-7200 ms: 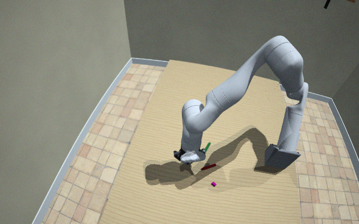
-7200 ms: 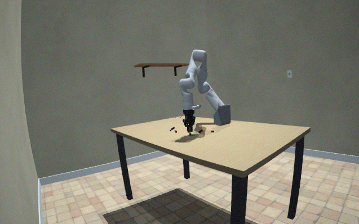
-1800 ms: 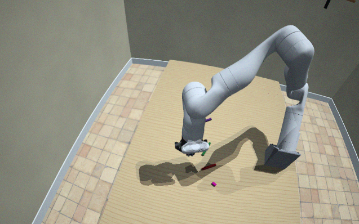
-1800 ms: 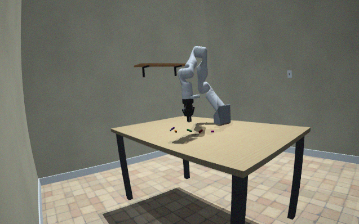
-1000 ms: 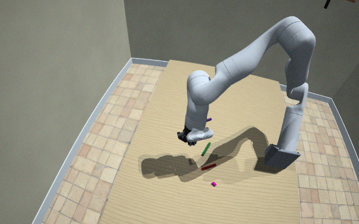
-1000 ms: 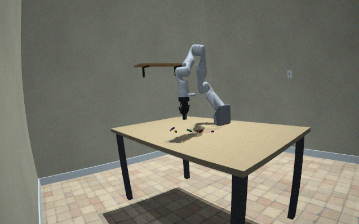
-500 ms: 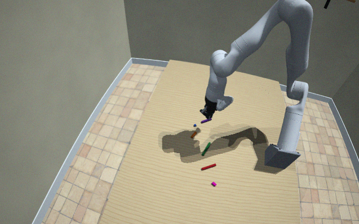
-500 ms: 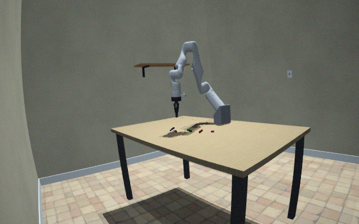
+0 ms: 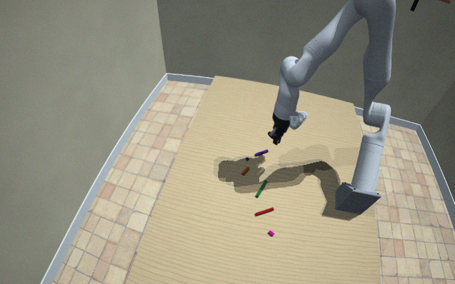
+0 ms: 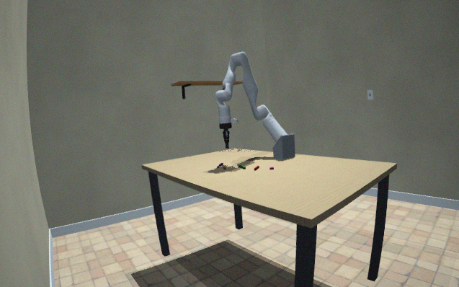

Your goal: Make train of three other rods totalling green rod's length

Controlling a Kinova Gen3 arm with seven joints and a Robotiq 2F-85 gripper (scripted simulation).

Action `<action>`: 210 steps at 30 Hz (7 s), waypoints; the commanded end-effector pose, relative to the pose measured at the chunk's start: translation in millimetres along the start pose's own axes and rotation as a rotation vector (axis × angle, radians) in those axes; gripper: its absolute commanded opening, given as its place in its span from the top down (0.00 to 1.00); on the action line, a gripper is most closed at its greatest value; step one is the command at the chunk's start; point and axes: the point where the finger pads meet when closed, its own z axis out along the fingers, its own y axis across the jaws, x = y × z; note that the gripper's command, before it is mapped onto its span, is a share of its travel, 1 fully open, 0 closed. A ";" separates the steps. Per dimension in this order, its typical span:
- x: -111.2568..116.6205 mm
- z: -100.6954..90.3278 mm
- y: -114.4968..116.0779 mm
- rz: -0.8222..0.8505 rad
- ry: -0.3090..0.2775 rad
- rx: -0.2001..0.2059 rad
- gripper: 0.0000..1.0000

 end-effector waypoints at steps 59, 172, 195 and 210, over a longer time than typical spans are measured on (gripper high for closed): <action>-0.4 86.3 1.3 0.002 0.000 -0.007 0.95; -0.9 98.8 1.1 0.002 0.000 -0.007 0.95; -0.9 98.8 1.1 0.002 0.000 -0.007 0.80; -0.9 98.0 1.1 0.002 0.000 -0.007 0.76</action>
